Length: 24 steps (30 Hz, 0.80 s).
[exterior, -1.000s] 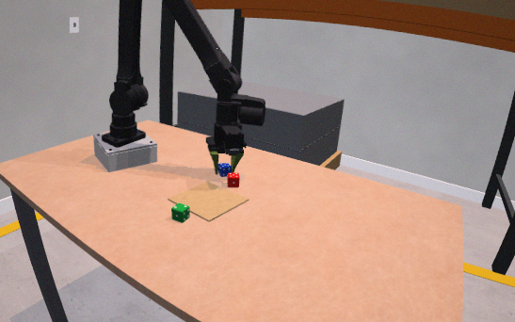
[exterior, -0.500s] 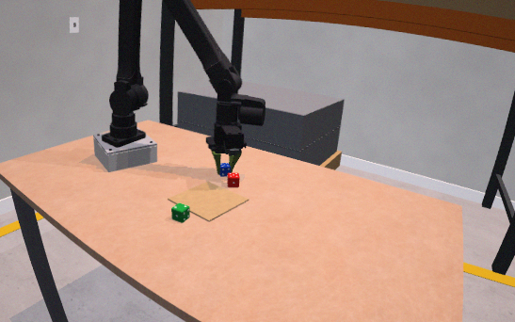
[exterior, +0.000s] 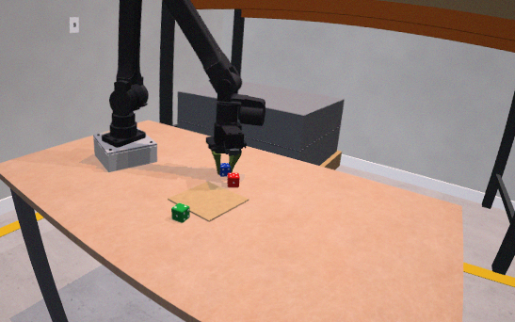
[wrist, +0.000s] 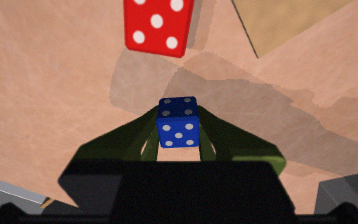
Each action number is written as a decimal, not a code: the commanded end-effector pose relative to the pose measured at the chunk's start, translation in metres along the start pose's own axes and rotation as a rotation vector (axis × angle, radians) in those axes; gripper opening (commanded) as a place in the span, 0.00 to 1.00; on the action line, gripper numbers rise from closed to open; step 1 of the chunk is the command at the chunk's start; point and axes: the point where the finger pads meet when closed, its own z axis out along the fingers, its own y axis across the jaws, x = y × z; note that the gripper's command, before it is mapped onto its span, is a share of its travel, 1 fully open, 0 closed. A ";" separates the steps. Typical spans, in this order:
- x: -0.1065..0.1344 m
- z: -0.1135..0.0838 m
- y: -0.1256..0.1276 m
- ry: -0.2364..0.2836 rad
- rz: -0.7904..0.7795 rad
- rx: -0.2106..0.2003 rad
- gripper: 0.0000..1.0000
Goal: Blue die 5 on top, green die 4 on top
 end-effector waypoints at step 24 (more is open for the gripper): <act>-0.018 -0.030 0.019 -0.031 0.014 -0.052 0.26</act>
